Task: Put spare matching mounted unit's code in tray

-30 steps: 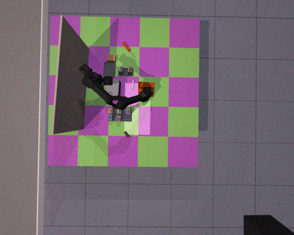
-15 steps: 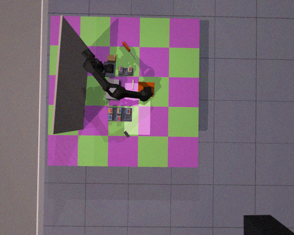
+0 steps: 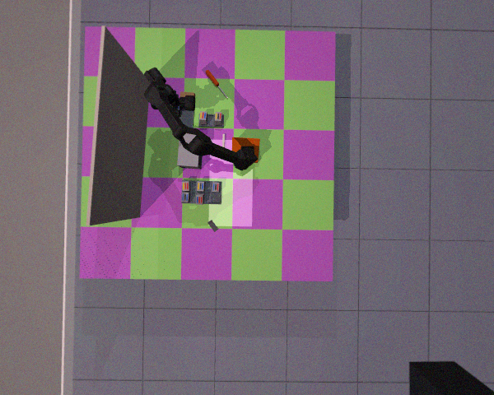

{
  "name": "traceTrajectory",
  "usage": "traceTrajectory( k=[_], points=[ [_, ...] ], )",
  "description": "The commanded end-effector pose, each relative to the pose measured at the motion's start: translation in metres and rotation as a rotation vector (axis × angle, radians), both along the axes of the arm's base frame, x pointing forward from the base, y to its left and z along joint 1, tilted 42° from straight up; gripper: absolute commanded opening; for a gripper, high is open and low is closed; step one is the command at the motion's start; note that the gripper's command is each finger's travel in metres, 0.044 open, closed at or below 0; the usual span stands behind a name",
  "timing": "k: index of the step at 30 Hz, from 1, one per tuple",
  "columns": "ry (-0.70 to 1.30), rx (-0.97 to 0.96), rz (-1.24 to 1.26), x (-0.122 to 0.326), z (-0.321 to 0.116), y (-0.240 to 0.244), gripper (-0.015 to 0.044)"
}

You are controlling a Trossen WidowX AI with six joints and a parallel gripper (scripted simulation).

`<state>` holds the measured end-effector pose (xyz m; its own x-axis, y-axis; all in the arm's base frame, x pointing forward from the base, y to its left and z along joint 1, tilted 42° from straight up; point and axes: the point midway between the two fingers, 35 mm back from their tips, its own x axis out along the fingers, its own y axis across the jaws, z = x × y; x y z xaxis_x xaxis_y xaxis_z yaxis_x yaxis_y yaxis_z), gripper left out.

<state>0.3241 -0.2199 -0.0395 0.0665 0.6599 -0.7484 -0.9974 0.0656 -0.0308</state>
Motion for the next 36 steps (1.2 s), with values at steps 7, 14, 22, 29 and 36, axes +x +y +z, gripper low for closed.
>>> traceTrajectory(
  k=[7, 14, 22, 29, 36],
  points=[
    [-0.005, -0.006, 0.006, 0.002, -0.007, 0.003, 0.0000],
    [-0.005, -0.006, 0.006, 0.003, -0.012, 0.006, 0.0000],
    [-0.005, -0.006, 0.006, 0.004, -0.017, 0.010, 0.0000],
    [-0.005, -0.006, 0.006, 0.005, -0.022, 0.013, 0.0000],
    [-0.005, -0.006, 0.006, 0.006, -0.026, 0.017, 0.0000]
  ],
)
